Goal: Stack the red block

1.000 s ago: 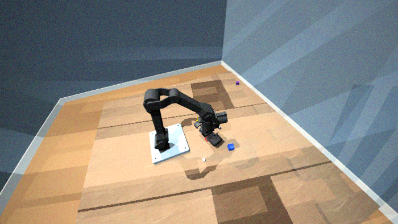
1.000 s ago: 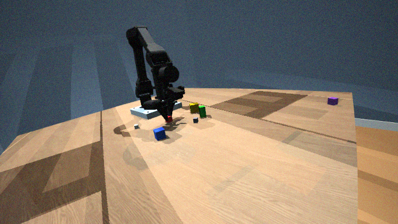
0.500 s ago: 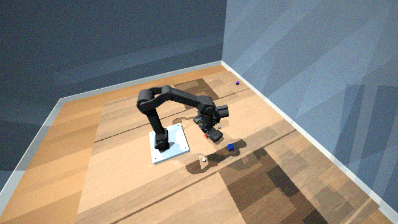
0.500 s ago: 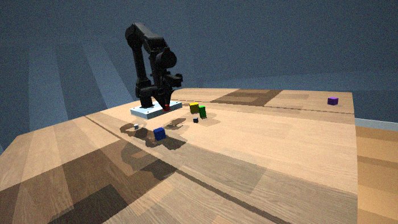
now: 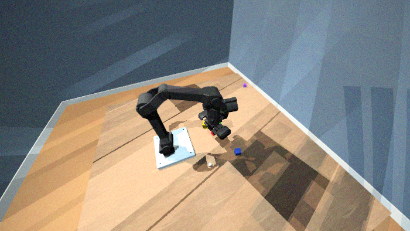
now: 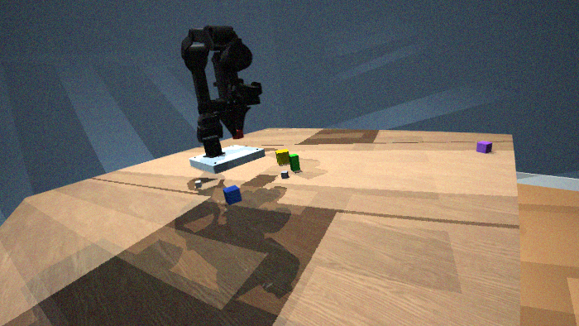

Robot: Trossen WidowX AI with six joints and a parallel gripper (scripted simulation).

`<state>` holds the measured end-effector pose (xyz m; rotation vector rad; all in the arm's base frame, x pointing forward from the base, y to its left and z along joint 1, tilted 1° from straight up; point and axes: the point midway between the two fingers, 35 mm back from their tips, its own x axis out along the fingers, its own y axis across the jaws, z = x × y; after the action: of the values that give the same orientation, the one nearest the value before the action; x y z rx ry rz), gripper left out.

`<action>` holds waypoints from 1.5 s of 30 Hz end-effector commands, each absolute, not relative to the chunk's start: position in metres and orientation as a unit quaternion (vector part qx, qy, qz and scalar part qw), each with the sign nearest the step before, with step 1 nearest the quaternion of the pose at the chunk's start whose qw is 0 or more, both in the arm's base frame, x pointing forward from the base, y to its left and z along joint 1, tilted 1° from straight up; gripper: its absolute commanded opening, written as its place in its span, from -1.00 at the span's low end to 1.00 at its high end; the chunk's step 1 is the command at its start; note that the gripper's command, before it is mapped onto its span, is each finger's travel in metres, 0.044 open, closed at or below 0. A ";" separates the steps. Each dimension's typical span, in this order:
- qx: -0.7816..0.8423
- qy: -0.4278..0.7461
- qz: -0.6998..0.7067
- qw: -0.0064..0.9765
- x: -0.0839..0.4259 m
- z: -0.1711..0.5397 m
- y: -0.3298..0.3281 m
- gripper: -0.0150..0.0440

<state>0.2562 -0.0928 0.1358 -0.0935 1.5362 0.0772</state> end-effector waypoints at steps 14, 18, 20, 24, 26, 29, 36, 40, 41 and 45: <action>-0.047 0.690 0.039 0.721 0.298 0.145 -0.071 -0.49; -0.045 0.690 0.039 0.721 0.316 0.147 -0.058 -0.49; -0.045 0.690 0.039 0.721 0.324 0.147 -0.051 -0.49; -0.043 0.690 0.040 0.721 0.341 0.147 -0.035 -0.49; -0.042 0.690 0.040 0.721 0.348 0.147 -0.028 -0.49; -0.041 0.690 0.040 0.721 0.358 0.146 -0.016 -0.49; -0.040 0.690 0.040 0.721 0.369 0.145 -0.002 -0.49; -0.040 0.690 0.040 0.721 0.370 0.132 -0.002 -0.49; -0.040 0.690 0.040 0.721 0.370 0.128 -0.002 -0.49; -0.040 0.690 0.040 0.721 0.371 0.112 -0.002 -0.49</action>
<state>0.3711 -0.0022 0.1225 -0.0910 1.5224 0.0922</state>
